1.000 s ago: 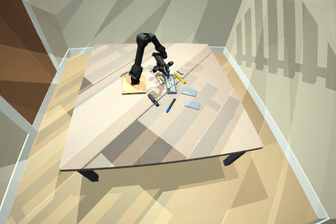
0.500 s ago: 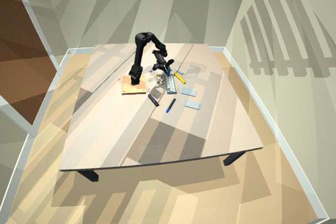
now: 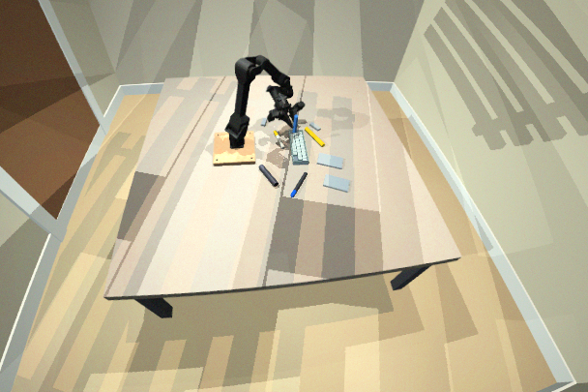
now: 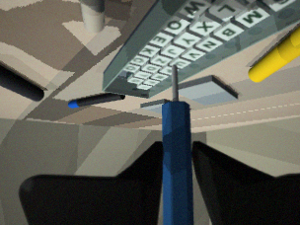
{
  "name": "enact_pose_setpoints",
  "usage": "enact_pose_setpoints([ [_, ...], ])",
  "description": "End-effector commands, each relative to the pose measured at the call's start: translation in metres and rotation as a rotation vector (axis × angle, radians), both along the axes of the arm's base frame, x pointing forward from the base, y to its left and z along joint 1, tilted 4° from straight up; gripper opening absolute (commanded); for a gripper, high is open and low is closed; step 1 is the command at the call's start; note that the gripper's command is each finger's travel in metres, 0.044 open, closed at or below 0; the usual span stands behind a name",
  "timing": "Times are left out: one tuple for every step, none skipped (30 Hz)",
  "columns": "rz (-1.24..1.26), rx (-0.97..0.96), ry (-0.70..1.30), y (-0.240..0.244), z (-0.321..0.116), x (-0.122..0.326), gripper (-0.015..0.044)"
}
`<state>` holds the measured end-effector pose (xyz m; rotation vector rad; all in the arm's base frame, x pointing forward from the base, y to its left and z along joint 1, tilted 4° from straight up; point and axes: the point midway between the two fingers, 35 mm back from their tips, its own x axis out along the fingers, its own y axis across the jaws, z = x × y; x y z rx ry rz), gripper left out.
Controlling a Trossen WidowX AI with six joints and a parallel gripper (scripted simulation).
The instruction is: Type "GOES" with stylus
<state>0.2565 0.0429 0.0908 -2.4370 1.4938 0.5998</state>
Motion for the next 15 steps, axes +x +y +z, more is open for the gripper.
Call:
enact_pose_setpoints([
  [0.001, -0.001, -0.001, -0.005, 0.002, 0.0, 0.0],
  [0.001, -0.001, -0.002, -0.007, 0.002, -0.001, 0.0],
  [0.0, -0.001, -0.003, -0.01, 0.003, -0.001, 0.0],
  [0.0, -0.001, -0.005, -0.013, 0.005, -0.001, 0.0],
  [-0.001, -0.001, -0.007, -0.017, 0.006, -0.002, 0.0],
  [-0.002, -0.001, -0.008, -0.018, 0.006, -0.002, 0.0],
  [-0.002, -0.001, -0.008, -0.019, 0.006, -0.002, 0.0],
  [-0.002, -0.001, -0.008, -0.019, 0.006, -0.002, 0.0],
  [-0.002, -0.001, -0.008, -0.019, 0.005, -0.002, 0.0],
  [-0.002, -0.001, -0.008, -0.019, 0.003, -0.002, 0.0],
  [-0.001, 0.0, -0.008, -0.02, 0.001, -0.002, 0.0],
  [-0.001, 0.0, -0.007, -0.02, -0.002, -0.002, 0.0],
  [-0.001, 0.0, -0.007, -0.02, -0.006, -0.001, 0.0],
  [-0.001, 0.001, -0.007, -0.02, -0.009, -0.001, 0.0],
  [0.0, 0.001, -0.007, -0.021, -0.012, -0.001, 0.0],
])
